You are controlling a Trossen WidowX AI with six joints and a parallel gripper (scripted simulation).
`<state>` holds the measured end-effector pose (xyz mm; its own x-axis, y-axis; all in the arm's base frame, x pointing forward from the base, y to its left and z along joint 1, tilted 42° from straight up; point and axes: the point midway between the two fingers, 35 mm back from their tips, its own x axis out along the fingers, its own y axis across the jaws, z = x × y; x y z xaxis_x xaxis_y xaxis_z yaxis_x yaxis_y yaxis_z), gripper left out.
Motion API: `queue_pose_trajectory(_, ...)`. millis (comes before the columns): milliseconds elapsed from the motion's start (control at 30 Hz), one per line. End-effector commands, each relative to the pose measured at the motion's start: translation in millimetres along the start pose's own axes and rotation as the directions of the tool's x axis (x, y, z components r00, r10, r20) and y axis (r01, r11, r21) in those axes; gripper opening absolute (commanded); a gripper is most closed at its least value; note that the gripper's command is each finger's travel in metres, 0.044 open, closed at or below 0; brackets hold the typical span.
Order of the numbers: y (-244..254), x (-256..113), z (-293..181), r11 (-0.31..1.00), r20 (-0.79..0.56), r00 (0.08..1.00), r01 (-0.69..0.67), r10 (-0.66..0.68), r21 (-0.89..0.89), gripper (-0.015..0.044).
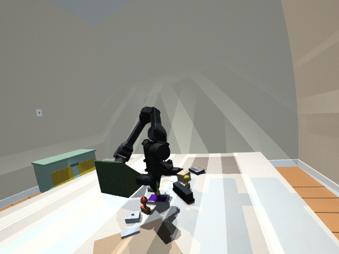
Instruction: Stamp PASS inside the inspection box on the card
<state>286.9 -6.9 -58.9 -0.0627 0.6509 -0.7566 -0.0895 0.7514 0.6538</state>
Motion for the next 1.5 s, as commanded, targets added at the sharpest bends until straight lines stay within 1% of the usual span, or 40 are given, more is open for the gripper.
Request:
queue_pose_trajectory(0, 1, 4, 0, 1.0, -0.002, 1.0, -0.004, 0.004, 0.002, 0.0)
queue_pose_trajectory(633, 1, 16, -1, 1.0, -0.002, 1.0, -0.005, 0.005, 0.002, 0.0)
queue_pose_trajectory(1467, 1, 21, -1, 1.0, -0.002, 1.0, -0.004, 0.004, 0.0, 0.0)
